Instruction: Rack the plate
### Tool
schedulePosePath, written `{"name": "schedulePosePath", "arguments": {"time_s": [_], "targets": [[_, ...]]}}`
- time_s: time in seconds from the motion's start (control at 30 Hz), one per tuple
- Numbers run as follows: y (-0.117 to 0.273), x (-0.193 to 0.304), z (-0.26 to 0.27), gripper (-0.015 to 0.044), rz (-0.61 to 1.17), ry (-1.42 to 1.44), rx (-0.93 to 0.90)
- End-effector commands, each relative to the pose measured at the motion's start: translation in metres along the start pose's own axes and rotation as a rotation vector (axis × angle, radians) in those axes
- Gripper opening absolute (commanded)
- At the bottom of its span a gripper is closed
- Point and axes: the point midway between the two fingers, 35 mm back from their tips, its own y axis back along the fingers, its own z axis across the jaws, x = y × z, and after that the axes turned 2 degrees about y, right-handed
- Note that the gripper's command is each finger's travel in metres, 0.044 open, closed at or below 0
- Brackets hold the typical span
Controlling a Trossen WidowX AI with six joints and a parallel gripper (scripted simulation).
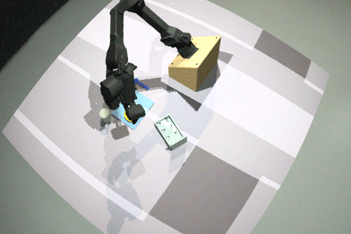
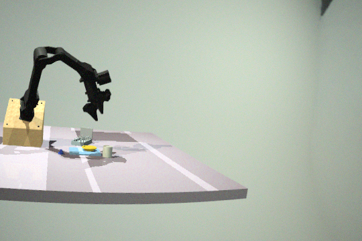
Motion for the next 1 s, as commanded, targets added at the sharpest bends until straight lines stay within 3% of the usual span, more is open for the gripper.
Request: {"name": "schedulePosePath", "arguments": {"time_s": [0.0, 0.57, 0.97], "targets": [[-0.014, 0.004, -0.016, 0.0400, 0.043, 0.071, 0.063], [-0.062, 0.029, -0.089, 0.0400, 0.316, 0.429, 0.297], [-0.072, 0.032, -0.093, 0.0400, 0.320, 0.433, 0.298]]}}
